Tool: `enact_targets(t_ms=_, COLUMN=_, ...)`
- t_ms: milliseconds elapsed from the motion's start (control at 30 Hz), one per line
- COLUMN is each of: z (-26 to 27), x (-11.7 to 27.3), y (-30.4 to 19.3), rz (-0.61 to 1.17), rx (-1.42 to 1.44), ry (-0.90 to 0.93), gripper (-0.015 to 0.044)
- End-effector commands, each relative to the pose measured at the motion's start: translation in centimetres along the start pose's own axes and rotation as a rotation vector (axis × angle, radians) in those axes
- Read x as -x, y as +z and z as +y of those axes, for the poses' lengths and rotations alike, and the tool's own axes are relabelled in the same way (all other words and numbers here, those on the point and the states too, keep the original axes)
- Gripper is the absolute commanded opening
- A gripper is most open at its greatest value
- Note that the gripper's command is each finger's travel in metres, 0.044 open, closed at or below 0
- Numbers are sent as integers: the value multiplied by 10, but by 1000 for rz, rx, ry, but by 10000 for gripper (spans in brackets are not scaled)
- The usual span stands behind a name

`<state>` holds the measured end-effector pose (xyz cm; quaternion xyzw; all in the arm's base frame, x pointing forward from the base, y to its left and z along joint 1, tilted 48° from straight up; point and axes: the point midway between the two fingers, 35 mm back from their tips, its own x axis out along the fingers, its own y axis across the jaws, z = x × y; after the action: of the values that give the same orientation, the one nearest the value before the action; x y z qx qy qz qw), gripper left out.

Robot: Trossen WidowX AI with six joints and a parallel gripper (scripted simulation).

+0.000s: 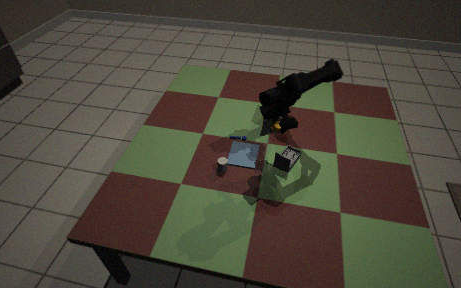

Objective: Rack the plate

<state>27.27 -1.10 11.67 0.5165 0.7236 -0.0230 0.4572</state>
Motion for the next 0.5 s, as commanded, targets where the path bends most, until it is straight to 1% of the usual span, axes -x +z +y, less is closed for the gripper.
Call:
enact_targets(t_ms=0, z=2, x=0, y=-16, rz=0, rx=-110, ry=7, gripper=0)
enact_targets(t_ms=467, z=6, x=-5, y=-77, rz=11, rx=-592, ry=19, gripper=0)
